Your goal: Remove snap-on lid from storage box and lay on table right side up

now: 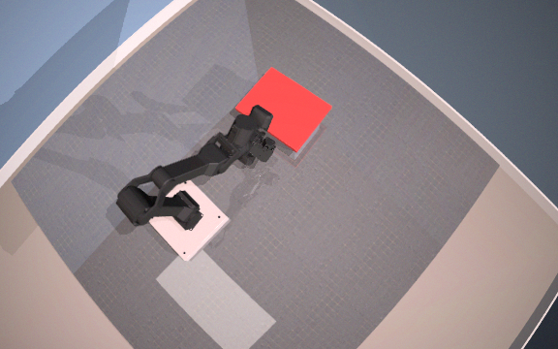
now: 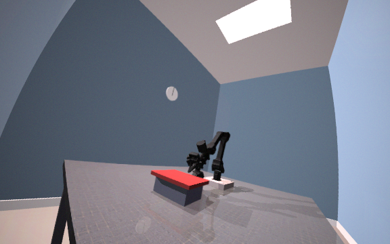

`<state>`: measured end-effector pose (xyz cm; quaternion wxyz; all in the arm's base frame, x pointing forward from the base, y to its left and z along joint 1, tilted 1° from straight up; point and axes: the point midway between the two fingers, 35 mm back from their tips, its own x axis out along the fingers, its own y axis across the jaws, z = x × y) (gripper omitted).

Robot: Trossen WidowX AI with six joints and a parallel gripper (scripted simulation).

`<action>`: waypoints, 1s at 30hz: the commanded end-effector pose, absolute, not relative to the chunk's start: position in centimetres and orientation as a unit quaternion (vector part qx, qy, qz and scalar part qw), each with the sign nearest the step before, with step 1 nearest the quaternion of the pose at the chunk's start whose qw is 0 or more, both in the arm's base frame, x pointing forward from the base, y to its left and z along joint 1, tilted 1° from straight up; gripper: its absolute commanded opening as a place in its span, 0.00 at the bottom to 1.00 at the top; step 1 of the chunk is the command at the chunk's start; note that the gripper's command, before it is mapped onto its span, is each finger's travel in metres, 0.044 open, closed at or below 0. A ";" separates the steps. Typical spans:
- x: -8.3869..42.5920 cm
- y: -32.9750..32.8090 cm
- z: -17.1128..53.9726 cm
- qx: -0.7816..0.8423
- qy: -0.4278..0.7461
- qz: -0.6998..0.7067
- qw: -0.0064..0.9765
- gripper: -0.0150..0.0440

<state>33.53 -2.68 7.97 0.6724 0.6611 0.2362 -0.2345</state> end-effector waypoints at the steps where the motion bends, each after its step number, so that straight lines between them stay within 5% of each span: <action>1: 34.0 -2.7 7.5 0.663 0.234 -0.237 0.670 0.65; 5: 34.0 -2.7 7.4 0.663 0.234 -0.237 0.670 0.52; 15: 34.0 -2.7 7.4 0.663 0.234 -0.237 0.670 0.41; 19: 34.0 -2.7 7.4 0.663 0.234 -0.237 0.670 0.25; 30: 33.9 -2.7 7.6 0.662 0.237 -0.236 0.671 0.25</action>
